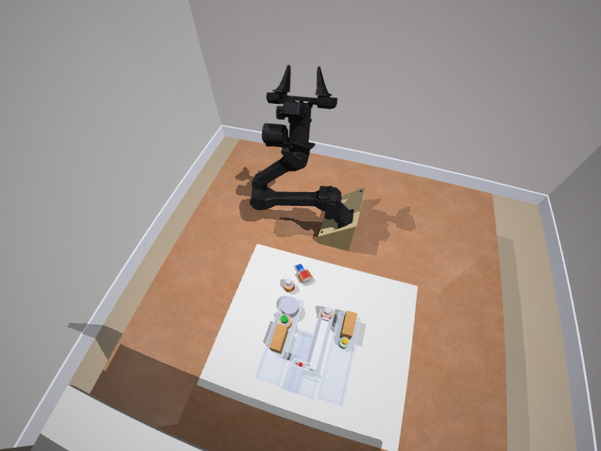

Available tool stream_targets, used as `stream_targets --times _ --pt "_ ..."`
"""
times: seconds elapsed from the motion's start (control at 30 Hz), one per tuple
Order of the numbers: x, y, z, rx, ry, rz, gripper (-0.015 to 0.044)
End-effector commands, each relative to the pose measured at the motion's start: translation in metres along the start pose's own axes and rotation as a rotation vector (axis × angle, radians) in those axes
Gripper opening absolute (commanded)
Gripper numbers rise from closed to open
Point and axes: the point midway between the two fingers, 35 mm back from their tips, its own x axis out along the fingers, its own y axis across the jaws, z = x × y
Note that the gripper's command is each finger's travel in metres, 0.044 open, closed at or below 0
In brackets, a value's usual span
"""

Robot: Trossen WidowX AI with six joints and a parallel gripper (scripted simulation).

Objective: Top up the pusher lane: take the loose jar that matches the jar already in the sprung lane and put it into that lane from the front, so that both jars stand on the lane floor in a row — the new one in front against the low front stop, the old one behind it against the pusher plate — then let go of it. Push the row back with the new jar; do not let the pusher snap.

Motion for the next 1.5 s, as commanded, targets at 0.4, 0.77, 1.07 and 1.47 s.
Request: stream_targets --times 0.4,0.77,1.07,1.47 --pt "-0.043 -0.131 0.107 -0.344 -0.329 -0.641 0.0440" --pt "-0.149 -0.192 0.184 -0.521 -0.513 -1.207 0.0440" --pt "-0.290 -0.198 0.226 -0.550 -0.634 -1.820 0.0440" --pt "-0.462 -0.137 0.198 -0.247 -0.480 -2.668 0.0440"
